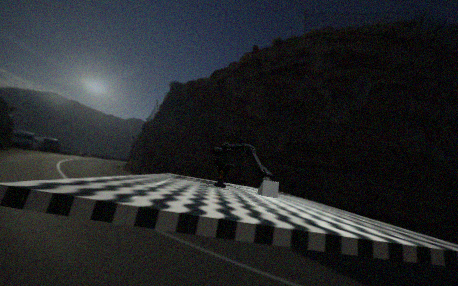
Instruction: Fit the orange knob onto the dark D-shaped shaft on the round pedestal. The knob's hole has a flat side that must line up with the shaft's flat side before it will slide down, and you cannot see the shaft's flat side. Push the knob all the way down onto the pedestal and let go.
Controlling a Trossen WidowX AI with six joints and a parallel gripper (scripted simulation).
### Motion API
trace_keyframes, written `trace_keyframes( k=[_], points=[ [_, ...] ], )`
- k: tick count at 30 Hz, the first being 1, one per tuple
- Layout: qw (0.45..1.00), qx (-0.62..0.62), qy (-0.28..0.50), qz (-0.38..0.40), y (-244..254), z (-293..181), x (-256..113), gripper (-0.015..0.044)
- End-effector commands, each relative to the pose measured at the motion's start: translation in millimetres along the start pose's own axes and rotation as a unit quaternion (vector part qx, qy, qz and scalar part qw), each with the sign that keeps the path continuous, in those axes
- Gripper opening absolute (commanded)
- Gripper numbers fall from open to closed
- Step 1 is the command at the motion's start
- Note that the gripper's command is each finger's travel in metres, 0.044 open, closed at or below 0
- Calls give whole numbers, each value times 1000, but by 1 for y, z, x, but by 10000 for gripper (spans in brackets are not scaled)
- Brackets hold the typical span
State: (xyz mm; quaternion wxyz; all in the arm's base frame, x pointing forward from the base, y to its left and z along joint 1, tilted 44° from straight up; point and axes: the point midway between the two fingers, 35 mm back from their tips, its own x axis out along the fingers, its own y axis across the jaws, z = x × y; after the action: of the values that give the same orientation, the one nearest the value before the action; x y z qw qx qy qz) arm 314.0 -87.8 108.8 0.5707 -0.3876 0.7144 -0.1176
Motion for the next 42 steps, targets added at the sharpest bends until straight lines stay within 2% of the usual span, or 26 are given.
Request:
trace_keyframes(
  k=[1,5,12,42],
  points=[
    [1000,-2,-1,0,0,-2,-3,0],
    [1000,-14,-1,0,-1,-2,-4,0],
    [994,-106,-1,0,-3,-1,-3,0],
    [994,-106,-1,0,-2,-1,-3,0]
  ],
)
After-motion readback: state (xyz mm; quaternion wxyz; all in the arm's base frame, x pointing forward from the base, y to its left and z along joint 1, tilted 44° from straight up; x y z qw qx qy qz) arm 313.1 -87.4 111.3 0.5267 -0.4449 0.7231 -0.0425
